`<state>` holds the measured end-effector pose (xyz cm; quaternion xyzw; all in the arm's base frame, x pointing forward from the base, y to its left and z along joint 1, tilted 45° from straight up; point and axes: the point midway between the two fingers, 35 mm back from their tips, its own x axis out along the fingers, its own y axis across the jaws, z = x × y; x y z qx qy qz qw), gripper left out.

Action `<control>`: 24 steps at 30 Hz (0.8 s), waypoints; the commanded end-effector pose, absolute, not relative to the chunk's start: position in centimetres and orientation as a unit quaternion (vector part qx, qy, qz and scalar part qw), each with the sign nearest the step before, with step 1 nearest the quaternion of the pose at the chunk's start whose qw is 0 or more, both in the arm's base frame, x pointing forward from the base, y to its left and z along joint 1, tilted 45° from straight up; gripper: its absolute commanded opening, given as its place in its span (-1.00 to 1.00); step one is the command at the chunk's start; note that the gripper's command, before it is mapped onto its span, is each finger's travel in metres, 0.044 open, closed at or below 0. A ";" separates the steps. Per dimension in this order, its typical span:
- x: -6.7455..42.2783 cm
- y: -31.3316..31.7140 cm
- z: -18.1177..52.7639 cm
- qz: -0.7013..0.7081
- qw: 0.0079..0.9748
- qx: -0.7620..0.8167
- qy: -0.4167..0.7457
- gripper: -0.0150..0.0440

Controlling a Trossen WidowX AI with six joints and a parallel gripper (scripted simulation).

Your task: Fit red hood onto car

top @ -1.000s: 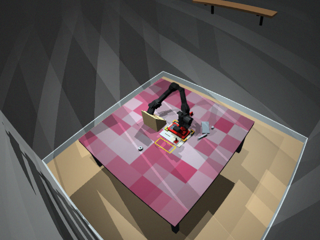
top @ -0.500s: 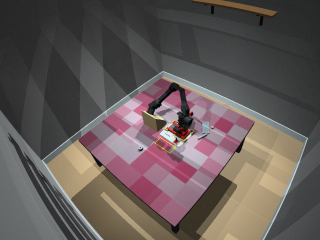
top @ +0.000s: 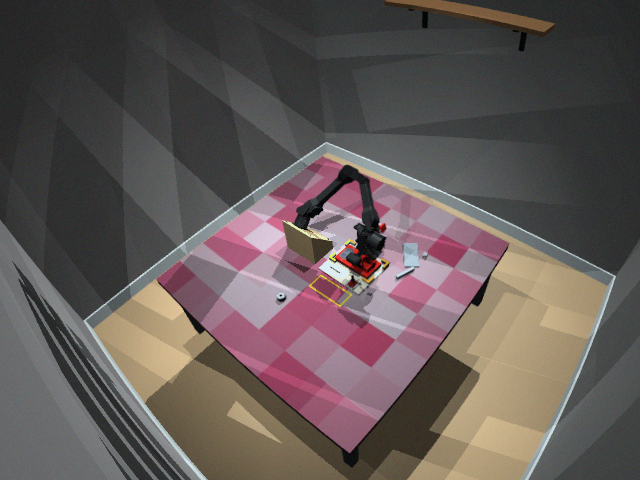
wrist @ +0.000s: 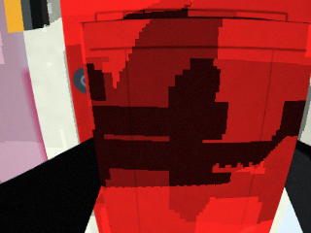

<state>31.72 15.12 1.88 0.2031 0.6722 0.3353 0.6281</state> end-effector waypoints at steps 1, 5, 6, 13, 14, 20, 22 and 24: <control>31.7 15.1 1.9 0.335 0.628 0.203 0.672 0.40; 31.7 15.1 1.9 0.335 0.628 0.203 0.672 0.75; 31.7 15.1 1.9 0.335 0.628 0.203 0.672 0.84; 32.2 13.7 3.3 0.334 0.629 0.203 0.672 1.00; 32.3 12.9 4.0 0.334 0.629 0.203 0.672 1.00; 32.6 10.2 6.8 0.335 0.629 0.204 0.671 1.00; 32.6 10.2 6.8 0.335 0.629 0.204 0.671 1.00; 32.6 10.2 6.8 0.335 0.629 0.204 0.671 1.00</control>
